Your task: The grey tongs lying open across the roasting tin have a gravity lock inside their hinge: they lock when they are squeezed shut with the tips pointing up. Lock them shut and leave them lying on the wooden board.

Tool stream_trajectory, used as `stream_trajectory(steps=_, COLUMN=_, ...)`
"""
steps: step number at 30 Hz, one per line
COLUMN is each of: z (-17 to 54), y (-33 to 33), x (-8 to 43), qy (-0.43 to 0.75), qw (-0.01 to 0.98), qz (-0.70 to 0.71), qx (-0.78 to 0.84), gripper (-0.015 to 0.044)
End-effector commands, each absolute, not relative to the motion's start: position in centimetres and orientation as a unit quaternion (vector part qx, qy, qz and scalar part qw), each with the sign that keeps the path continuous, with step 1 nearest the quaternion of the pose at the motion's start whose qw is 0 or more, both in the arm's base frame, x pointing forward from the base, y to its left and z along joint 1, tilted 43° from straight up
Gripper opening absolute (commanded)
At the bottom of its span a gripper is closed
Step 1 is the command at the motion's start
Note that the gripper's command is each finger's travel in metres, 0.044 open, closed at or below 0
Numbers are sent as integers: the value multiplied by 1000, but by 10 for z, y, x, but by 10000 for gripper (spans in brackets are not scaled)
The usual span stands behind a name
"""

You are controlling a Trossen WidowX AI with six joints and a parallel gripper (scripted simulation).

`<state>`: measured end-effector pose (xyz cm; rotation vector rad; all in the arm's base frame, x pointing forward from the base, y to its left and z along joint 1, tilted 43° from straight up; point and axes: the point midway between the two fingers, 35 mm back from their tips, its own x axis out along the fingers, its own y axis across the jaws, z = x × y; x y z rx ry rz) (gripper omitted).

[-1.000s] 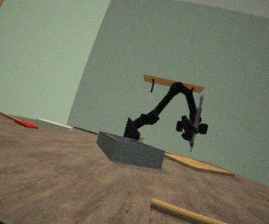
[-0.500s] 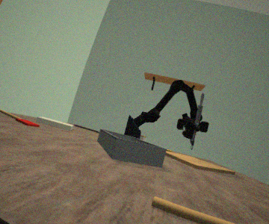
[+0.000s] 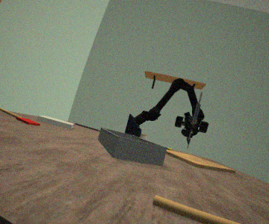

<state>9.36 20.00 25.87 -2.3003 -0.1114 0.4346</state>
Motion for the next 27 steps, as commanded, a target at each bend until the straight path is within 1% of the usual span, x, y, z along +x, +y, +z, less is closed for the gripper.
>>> stream_trajectory(steps=1, z=253, y=194, x=103, qy=-1, qw=351, qz=211, qx=-912, gripper=-150)
stream_trajectory(steps=8, z=236, y=184, x=111, qy=60, qw=305, qz=292, qx=-904, gripper=-150)
stream_trajectory(steps=14, z=226, y=179, x=113, qy=87, qw=271, qz=367, qx=-885, gripper=-150)
stream_trajectory(steps=20, z=219, y=178, x=111, qy=91, qw=245, qz=444, qx=-857, gripper=-150)
stream_trajectory(steps=27, z=218, y=182, x=109, qy=64, qw=226, qz=523, qx=-819, gripper=-150)
